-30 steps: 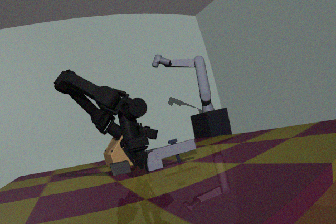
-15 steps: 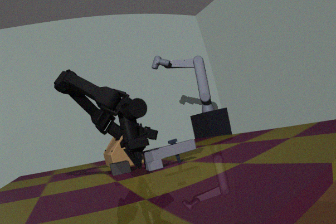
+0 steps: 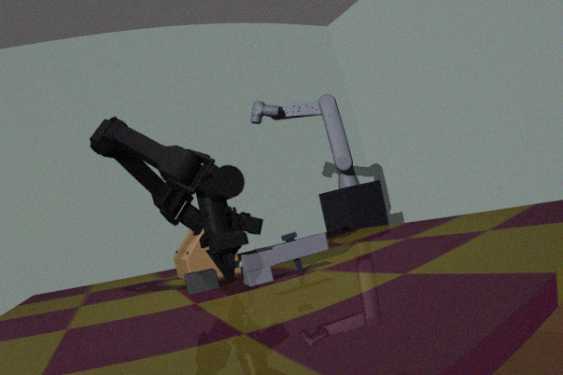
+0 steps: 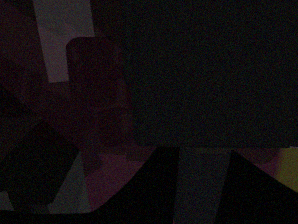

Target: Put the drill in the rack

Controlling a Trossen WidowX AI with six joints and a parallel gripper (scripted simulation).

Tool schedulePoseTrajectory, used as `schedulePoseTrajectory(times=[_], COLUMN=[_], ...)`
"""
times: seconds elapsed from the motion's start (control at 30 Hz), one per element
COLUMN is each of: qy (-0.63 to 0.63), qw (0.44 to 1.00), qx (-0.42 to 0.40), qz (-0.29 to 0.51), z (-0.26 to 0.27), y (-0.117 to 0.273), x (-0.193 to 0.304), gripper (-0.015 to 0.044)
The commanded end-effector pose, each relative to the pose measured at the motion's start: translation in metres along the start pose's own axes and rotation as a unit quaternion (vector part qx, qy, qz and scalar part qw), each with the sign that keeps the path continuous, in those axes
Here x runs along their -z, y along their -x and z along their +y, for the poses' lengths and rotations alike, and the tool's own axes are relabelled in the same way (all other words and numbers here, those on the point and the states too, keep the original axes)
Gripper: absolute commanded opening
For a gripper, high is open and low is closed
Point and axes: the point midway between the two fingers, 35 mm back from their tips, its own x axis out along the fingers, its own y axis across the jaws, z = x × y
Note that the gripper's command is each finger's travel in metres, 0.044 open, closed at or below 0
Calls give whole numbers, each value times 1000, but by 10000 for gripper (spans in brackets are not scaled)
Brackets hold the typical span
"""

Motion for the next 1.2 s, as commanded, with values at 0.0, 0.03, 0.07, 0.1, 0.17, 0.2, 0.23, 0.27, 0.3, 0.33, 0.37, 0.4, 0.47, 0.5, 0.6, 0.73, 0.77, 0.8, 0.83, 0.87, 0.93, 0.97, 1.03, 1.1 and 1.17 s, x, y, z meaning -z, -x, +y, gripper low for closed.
schedulePoseTrajectory(times=[0.0, 0.03, 0.07, 0.1, 0.17, 0.2, 0.23, 0.27, 0.3, 0.33, 0.37, 0.4, 0.47, 0.5, 0.6, 0.73, 0.77, 0.8, 0.83, 0.87, 0.93, 0.97, 1.03, 1.1, 1.17], qy=[1, 1, 1, 1, 1, 1, 1, 1, 1, 1, 1, 1, 1, 1, 1, 1, 1, 1, -1, -1, -1, -1, -1, -1, -1], qw=[1000, 1000, 1000, 1000, 1000, 1000, 1000, 1000, 1000, 1000, 1000, 1000, 1000, 1000, 1000, 1000, 1000, 1000, 1000, 1000, 1000, 1000, 1000, 1000, 1000], qx=[2, 2, 2, 2, 2, 2, 2, 2, 2, 2, 2, 2, 2, 2, 2, 2, 2, 2, 1, 1, 1, 1, 1, 1, 1], qz=[3, 3, 3, 3, 3, 3, 3, 3, 3, 3, 3, 3, 3, 3, 3, 3, 3, 3, 2, 2, 2, 2, 2, 2, 2], z=[0, 0, 0, -1, -1, -1, -1, -1, -1, -1, -1, -1, -1, -1, -1, -1, -1, -1, -1, -1, -1, -1, -1, -1, -1], y=[0, 0, 0, 1, 1, 1, 1, 1, 1, 1, 1, 1, 1, 1, 1, 1, 1, 1, 0, 0, 0, 0, 0, 0, 0], x=[5, 6, 7, 9, 11, 13, 15, 16, 18, 20, 22, 23, 26, 28, 32, 39, 40, 42, 36, 36, 36, 36, 36, 36, 36], gripper=[0, 0, 0, 0, 0, 0, 0, 0, 0, 0, 0, 0, 0, 0, 0, 0, 0, 0, 26, 53, 105, 131, 184, 236, 289])
